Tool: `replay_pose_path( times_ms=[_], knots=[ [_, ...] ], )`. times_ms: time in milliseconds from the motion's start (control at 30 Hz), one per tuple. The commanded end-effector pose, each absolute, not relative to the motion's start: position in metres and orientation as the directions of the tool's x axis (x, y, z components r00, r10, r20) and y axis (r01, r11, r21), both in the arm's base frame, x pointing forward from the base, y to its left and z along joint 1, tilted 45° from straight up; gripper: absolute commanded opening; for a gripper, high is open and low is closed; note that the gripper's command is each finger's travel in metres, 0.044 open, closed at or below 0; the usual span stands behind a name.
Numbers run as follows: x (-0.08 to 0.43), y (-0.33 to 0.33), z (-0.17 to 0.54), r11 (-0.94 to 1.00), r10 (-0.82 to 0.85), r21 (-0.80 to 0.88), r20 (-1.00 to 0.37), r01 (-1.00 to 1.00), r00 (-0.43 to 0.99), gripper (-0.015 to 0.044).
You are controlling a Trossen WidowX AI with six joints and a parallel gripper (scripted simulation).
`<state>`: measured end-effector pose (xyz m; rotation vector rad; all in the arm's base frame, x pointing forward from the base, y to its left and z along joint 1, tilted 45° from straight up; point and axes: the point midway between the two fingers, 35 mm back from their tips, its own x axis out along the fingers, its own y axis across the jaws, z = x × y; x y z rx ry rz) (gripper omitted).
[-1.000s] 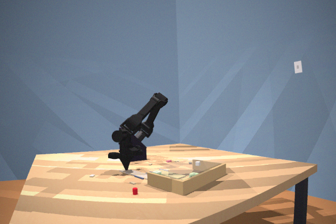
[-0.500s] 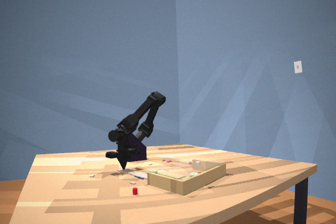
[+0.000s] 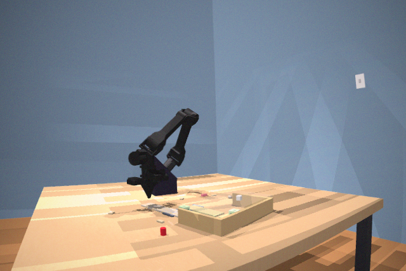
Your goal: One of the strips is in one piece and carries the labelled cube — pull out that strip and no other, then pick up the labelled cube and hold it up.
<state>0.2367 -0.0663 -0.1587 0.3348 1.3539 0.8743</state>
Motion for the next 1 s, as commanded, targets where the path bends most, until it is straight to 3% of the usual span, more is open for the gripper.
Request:
replay_pose_path(
  times_ms=[0,567,967],
  knots=[
    [0.242,-0.076,-0.151,0.656,0.702,0.661,-0.711,-0.363,-0.025,0.0000],
    [0.308,-0.053,-0.126,0.654,0.704,0.662,-0.709,-0.367,-0.024,0.0440],
    [0.351,-0.040,-0.109,0.653,0.705,0.662,-0.708,-0.368,-0.023,0.0440]
  ],
)
